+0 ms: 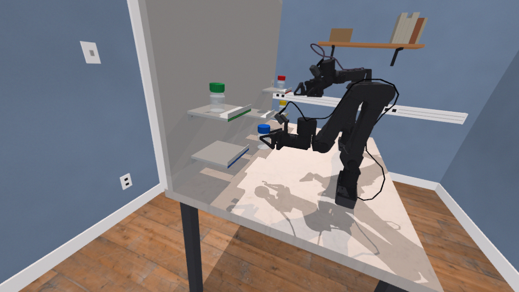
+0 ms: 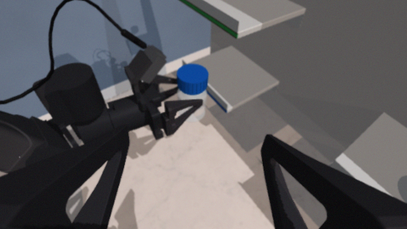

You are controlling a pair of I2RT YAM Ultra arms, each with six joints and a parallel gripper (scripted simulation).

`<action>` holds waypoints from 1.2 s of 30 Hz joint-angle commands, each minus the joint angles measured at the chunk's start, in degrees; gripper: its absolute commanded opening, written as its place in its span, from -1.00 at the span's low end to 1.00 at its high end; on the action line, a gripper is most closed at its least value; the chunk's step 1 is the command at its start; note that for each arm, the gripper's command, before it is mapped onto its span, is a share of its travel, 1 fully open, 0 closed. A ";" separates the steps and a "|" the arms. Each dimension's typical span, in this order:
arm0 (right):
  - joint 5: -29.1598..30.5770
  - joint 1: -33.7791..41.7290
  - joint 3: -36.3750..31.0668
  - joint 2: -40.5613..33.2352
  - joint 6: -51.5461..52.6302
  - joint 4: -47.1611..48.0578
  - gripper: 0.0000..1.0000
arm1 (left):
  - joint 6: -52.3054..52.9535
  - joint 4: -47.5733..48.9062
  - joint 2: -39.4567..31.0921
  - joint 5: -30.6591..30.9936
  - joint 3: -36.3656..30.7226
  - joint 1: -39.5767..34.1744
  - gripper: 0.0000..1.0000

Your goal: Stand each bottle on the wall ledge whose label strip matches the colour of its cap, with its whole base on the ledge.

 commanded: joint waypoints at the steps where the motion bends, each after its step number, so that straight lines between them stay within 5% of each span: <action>1: 0.82 0.37 -0.77 0.52 0.39 0.30 0.77 | -1.77 4.65 -2.86 -11.52 -1.64 -4.70 0.03; 8: 0.82 0.37 -0.77 0.52 0.39 0.30 0.77 | -1.60 5.82 -2.32 -20.57 -2.19 -11.97 0.03; 36: 0.82 0.37 -0.77 0.52 0.39 0.30 0.77 | -0.72 6.40 6.39 -13.53 5.41 -6.19 0.03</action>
